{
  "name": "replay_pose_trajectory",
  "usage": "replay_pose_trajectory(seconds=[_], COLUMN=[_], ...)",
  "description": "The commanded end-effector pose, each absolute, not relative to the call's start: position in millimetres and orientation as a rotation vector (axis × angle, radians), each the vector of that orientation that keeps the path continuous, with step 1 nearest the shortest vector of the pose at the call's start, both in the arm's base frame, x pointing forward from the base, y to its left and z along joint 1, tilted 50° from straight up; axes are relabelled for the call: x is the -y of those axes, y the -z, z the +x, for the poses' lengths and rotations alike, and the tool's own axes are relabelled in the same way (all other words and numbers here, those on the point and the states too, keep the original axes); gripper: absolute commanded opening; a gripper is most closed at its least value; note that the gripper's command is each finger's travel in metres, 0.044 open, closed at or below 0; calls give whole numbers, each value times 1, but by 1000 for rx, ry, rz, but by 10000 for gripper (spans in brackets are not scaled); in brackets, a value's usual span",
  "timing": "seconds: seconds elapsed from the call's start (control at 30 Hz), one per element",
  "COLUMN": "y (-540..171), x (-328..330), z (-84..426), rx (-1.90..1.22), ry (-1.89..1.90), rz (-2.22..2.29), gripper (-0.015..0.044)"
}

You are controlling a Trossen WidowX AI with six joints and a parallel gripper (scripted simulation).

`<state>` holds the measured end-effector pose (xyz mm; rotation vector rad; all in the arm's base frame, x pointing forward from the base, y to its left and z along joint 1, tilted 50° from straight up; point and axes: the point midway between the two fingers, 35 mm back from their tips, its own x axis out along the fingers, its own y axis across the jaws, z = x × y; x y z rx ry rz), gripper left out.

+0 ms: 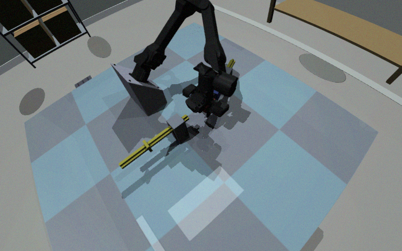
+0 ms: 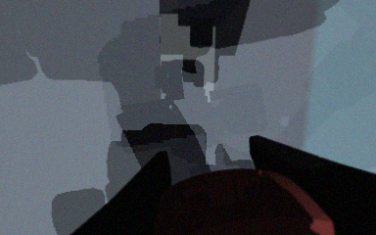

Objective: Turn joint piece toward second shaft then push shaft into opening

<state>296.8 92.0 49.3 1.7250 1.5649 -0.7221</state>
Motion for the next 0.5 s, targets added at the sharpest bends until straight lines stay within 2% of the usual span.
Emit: replay_pose_trajectory(seconds=[0.0, 0.37, 0.47], y=[-49, -49, -49], x=[-92, -92, -92], z=[297, 297, 297], rx=[-1563, -1564, -1564], ry=[730, 722, 722], rz=[1726, 1725, 1725], gripper=[0, 0, 79])
